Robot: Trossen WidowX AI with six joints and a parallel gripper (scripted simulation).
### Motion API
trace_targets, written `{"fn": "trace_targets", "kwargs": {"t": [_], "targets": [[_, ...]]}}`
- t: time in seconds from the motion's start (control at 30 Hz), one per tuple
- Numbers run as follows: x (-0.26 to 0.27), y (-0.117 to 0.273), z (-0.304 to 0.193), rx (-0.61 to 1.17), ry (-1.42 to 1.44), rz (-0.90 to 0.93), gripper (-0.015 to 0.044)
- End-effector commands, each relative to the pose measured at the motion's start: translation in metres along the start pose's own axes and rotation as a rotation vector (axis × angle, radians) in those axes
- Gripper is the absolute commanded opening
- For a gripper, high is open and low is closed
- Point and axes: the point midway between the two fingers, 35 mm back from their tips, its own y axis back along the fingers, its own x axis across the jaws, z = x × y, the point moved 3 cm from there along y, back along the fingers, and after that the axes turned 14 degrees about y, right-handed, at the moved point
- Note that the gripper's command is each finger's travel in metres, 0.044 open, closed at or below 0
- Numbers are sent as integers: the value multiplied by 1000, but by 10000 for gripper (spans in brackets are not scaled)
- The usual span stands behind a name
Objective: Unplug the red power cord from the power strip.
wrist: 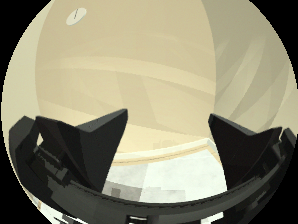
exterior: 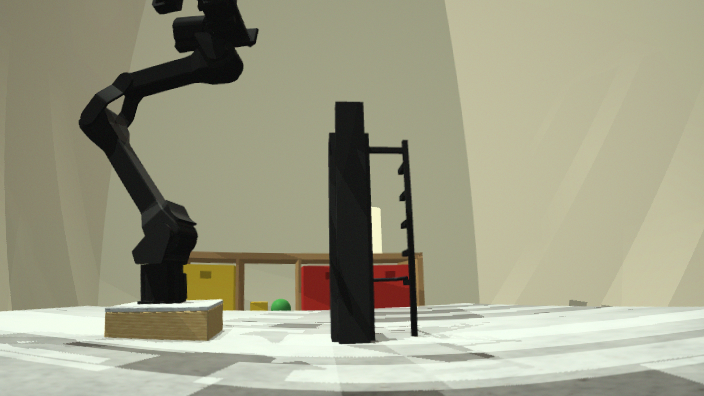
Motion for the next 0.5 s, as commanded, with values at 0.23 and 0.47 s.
{"fn": "trace_targets", "kwargs": {"t": [0.23,0.47], "targets": [[67,12,27,-208,321,119,190],[155,45,32,-455,665,337,160]]}}
